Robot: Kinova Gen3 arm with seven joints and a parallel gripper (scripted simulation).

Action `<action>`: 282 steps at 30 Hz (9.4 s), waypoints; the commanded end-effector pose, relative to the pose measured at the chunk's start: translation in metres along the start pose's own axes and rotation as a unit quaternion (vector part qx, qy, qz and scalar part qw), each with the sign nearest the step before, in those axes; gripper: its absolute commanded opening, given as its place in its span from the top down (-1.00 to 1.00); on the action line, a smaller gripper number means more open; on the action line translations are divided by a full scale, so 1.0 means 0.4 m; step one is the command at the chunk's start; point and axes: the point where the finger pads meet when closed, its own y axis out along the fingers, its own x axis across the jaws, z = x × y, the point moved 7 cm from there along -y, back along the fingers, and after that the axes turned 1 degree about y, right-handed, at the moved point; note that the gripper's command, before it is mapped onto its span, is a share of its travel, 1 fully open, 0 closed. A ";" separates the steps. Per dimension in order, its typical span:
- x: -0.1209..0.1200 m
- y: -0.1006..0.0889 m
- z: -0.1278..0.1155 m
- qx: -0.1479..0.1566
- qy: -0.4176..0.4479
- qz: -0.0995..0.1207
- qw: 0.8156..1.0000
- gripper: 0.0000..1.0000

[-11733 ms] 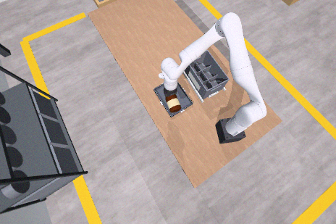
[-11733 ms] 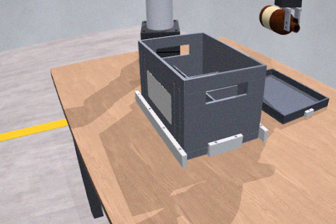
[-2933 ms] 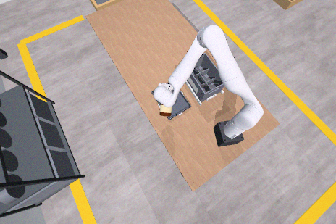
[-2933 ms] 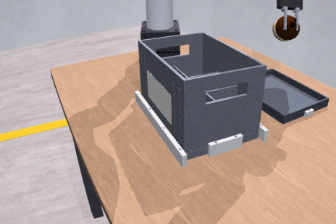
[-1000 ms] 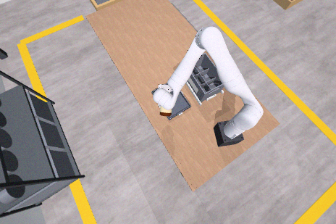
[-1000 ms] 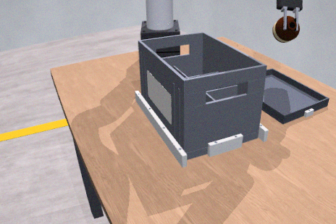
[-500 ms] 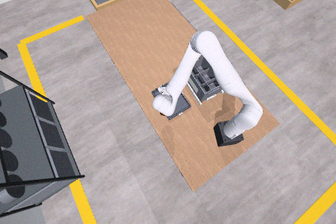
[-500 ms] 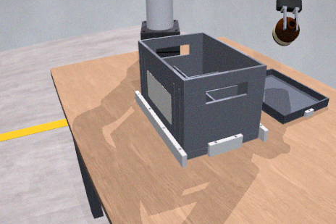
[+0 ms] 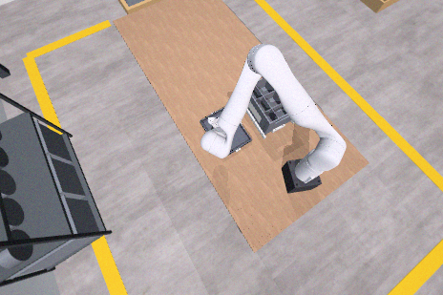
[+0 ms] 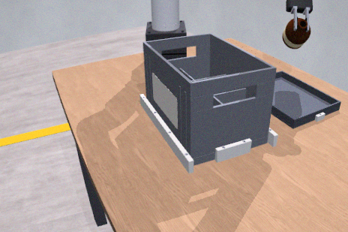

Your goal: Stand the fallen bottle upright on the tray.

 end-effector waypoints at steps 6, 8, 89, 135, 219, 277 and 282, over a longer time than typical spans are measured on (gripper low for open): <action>-0.001 -0.002 -0.001 0.005 -0.001 0.003 1.000 1.00; -0.001 -0.002 -0.001 0.005 -0.001 0.003 1.000 1.00; -0.002 -0.001 -0.033 0.092 0.000 0.005 0.996 1.00; -0.003 0.000 -0.037 0.102 0.001 0.004 0.995 1.00; -0.002 0.008 -0.068 0.188 0.002 0.006 0.982 1.00; -0.001 0.019 -0.095 0.264 0.002 0.008 0.965 1.00; -0.001 0.019 -0.095 0.264 0.002 0.008 0.965 1.00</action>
